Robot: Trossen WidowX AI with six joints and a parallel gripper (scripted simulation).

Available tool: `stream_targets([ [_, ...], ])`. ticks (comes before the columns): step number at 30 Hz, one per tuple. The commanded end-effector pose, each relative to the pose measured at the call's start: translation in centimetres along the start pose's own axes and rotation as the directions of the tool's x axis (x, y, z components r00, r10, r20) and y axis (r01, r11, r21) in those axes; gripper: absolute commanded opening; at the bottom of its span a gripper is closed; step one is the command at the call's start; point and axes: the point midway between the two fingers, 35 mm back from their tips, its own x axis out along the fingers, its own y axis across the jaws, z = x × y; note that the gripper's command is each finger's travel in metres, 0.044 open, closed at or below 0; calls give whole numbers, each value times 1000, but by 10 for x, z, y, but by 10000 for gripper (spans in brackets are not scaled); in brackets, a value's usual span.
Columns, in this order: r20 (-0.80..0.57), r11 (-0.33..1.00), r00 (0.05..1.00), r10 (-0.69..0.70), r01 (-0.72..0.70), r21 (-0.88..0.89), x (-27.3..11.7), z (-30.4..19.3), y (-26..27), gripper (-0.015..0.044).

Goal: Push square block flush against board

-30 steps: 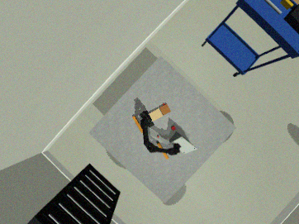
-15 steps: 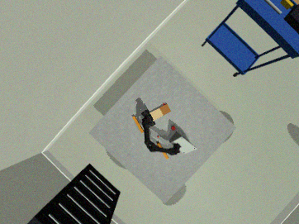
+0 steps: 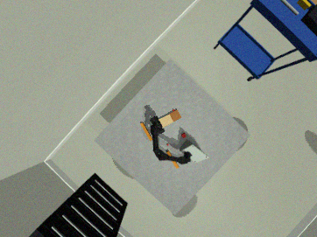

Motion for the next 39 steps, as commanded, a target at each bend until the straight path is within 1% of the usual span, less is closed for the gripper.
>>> stream_targets([
  [1, -4, 1000, 1000, 2, -2, 3, 2, 6, -1, 0],
  [25, -1, 1000, 1000, 4, -4, 3, 2, 43, -1, 0],
  [27, -7, 1000, 1000, 2, -2, 2, -10, 38, -3, 0],
  [29, -5, 1000, 1000, 2, -2, 3, -41, 37, -3, 0],
  [30, -4, 1000, 1000, 3, -3, 3, -50, 37, -2, 0],
  [35, -4, 1000, 1000, 3, -3, 3, -53, 37, -2, 0],
  [39, 4, 994, 1000, -11, 11, 105, -55, 26, -3, 0],
])
